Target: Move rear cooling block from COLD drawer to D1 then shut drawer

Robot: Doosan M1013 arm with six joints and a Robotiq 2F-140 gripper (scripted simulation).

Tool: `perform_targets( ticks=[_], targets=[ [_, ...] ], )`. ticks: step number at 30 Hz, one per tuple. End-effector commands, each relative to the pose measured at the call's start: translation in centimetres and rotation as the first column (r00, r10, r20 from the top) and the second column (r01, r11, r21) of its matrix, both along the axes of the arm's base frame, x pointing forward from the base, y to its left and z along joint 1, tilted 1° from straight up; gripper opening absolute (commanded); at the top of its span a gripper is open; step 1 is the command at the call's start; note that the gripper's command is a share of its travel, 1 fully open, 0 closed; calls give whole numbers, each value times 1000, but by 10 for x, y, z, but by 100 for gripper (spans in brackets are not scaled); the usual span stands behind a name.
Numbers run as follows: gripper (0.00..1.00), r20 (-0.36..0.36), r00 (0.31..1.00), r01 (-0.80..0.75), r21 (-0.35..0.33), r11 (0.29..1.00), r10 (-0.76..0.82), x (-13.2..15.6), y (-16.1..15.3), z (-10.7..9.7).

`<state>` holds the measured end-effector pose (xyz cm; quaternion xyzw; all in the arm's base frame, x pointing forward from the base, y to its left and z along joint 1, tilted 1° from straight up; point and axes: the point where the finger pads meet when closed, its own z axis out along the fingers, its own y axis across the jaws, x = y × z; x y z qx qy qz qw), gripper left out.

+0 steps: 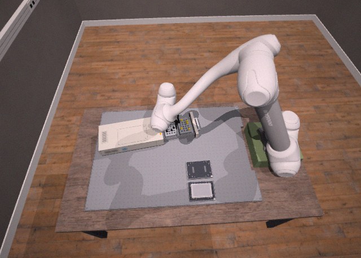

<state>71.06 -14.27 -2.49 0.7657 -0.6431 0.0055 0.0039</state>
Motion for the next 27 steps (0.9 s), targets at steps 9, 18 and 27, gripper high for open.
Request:
perform_targets(
  ticks=[9, 18, 27],
  targets=[
    [10, 1, 1000, 0, 0, 1000, 0, 0, 0, 4],
    [10, 1, 1000, 0, 0, 1000, 0, 0, 0, 7],
    [10, 1, 1000, 0, 0, 1000, 0, 0, 0, 10]
  ],
)
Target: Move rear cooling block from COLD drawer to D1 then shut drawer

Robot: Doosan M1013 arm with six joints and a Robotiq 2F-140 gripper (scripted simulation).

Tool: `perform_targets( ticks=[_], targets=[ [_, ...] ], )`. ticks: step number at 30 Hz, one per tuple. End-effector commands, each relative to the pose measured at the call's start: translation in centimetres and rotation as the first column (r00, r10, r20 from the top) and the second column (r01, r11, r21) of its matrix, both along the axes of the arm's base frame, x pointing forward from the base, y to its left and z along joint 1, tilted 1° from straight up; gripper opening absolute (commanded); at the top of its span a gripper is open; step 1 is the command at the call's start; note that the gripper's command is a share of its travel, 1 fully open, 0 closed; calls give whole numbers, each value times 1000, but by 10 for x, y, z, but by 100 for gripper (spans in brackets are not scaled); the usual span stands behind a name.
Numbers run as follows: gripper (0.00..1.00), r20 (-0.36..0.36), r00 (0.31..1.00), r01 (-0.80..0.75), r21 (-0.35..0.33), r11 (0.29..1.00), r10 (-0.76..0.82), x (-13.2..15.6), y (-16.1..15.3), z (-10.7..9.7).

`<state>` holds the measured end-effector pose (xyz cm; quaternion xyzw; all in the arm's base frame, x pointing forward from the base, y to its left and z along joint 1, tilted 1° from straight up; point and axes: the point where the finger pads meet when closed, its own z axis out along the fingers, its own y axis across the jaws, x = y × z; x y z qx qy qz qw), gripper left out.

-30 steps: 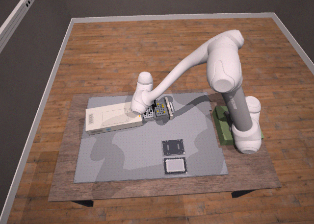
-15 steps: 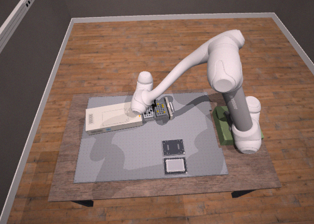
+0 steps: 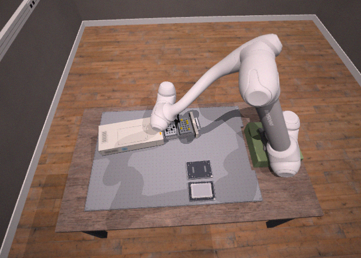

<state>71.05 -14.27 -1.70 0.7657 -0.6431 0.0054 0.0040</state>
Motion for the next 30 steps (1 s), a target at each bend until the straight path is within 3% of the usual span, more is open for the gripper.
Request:
perform_targets(
  ticks=[1, 30],
  targets=[
    [10, 2, 1000, 0, 0, 1000, 0, 1, 0, 2],
    [10, 2, 1000, 0, 0, 1000, 0, 0, 0, 35]
  ],
)
